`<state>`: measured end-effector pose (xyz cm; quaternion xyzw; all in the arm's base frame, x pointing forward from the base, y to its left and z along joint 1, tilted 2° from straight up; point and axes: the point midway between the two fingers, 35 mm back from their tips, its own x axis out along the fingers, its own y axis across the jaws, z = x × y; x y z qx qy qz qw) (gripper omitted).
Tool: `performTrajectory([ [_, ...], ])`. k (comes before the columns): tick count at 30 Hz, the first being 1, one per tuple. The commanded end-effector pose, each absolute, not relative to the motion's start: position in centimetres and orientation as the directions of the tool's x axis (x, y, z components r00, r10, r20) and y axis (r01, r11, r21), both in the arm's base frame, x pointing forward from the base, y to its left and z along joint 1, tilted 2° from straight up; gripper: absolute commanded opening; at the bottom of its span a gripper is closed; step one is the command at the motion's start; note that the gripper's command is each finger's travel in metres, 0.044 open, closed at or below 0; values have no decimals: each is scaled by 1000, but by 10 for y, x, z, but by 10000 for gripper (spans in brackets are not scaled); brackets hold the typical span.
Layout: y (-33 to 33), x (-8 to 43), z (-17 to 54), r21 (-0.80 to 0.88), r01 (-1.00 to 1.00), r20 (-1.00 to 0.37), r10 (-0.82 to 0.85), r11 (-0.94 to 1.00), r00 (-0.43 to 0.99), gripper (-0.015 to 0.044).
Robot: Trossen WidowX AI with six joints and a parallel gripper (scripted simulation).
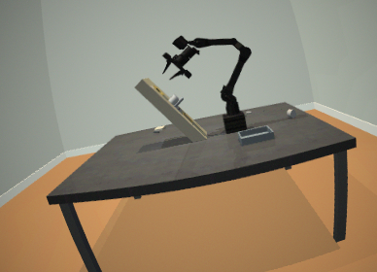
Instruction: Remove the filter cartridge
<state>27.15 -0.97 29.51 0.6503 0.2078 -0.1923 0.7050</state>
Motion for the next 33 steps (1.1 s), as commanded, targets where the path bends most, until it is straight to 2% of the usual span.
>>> performTrajectory([
  [1,-10,269,330,847,524,-526,1,84,850,305],
  [4,-10,267,343,849,522,-524,1,84,852,383],
  [7,-9,266,330,808,546,-561,3,222,828,305],
  [12,-5,258,285,559,509,-679,10,654,734,305],
  [18,-1,242,235,166,201,-801,14,966,598,305],
  [20,0,235,220,57,62,-833,13,996,553,305],
  [22,1,233,215,21,9,-844,13,1000,536,305],
  [33,1,237,209,21,9,-844,13,1000,537,305],
])
